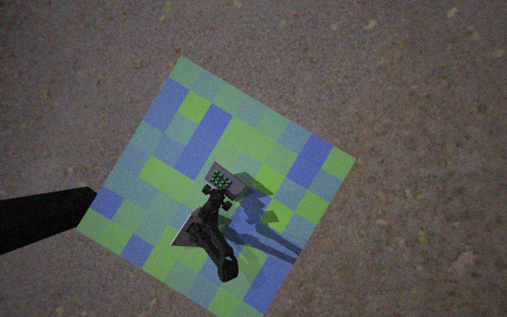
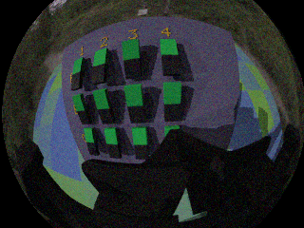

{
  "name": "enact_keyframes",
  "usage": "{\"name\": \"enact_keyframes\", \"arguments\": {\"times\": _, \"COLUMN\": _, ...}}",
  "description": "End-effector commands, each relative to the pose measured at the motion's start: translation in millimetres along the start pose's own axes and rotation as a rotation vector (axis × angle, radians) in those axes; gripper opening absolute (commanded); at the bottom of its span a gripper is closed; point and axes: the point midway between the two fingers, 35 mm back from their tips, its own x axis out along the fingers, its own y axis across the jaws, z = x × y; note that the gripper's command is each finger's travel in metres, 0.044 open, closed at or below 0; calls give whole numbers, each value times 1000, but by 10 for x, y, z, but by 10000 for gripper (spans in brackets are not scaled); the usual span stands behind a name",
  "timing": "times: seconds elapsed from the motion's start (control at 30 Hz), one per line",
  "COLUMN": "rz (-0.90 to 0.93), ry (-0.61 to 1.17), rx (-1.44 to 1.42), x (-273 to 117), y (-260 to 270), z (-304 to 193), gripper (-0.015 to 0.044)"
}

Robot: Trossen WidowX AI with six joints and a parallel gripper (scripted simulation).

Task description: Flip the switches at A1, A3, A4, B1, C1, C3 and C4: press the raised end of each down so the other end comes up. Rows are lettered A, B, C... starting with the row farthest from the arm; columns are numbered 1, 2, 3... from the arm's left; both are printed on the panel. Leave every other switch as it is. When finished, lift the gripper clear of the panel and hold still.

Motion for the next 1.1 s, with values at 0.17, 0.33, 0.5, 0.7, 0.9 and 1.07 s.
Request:
{"name": "enact_keyframes", "arguments": {"times": 0.17, "rz": 16, "ry": 8, "rx": 1, "x": -192, "y": 67, "z": -6, "gripper": 0}}
{"name": "enact_keyframes", "arguments": {"times": 0.33, "rz": 12, "ry": -13, "rx": -8, "x": -593, "y": 36, "z": -34, "gripper": 0}}
{"name": "enact_keyframes", "arguments": {"times": 0.5, "rz": 9, "ry": -21, "rx": -10, "x": -648, "y": 16, "z": -37, "gripper": 0}}
{"name": "enact_keyframes", "arguments": {"times": 0.7, "rz": 9, "ry": -20, "rx": -10, "x": -650, "y": 25, "z": -28, "gripper": 0}}
{"name": "enact_keyframes", "arguments": {"times": 0.9, "rz": 12, "ry": -20, "rx": -8, "x": -713, "y": 377, "z": 214, "gripper": 0}}
{"name": "enact_keyframes", "arguments": {"times": 1.07, "rz": 11, "ry": -21, "rx": -7, "x": -730, "y": 489, "z": 264, "gripper": 0}}
